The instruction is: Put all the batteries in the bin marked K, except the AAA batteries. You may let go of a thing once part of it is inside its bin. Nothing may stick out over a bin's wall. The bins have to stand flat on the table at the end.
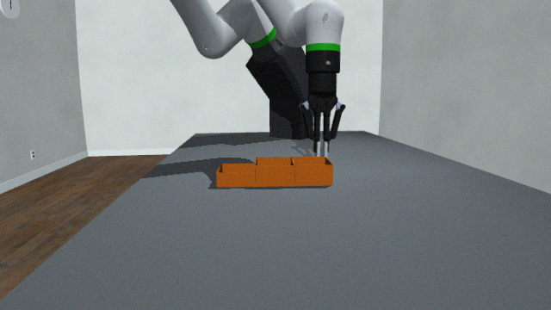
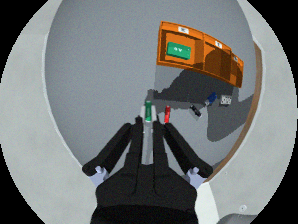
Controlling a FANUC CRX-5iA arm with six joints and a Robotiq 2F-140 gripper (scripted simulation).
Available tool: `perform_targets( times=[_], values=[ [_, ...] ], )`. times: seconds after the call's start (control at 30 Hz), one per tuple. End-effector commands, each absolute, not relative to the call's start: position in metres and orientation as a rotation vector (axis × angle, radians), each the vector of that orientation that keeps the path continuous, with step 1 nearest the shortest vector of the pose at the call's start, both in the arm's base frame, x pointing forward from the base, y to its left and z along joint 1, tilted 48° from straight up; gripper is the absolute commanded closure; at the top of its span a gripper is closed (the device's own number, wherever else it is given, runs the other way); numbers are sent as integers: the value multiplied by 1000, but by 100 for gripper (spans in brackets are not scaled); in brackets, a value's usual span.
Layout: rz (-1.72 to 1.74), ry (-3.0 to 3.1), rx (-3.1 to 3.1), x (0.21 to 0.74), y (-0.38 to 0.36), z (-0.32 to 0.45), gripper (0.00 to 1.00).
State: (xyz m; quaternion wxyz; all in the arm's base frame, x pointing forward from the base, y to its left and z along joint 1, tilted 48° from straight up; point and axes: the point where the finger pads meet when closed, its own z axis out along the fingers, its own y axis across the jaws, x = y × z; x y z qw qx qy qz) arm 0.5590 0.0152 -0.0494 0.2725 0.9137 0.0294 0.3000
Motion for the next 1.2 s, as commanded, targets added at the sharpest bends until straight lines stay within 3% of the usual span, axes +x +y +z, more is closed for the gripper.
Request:
perform_targets(
  times=[0.0, 1.17],
  values=[
    [807, 79, 2459, 559, 15, -49, 95],
    [807, 79, 2459, 525, 44, -9, 95]
  ],
)
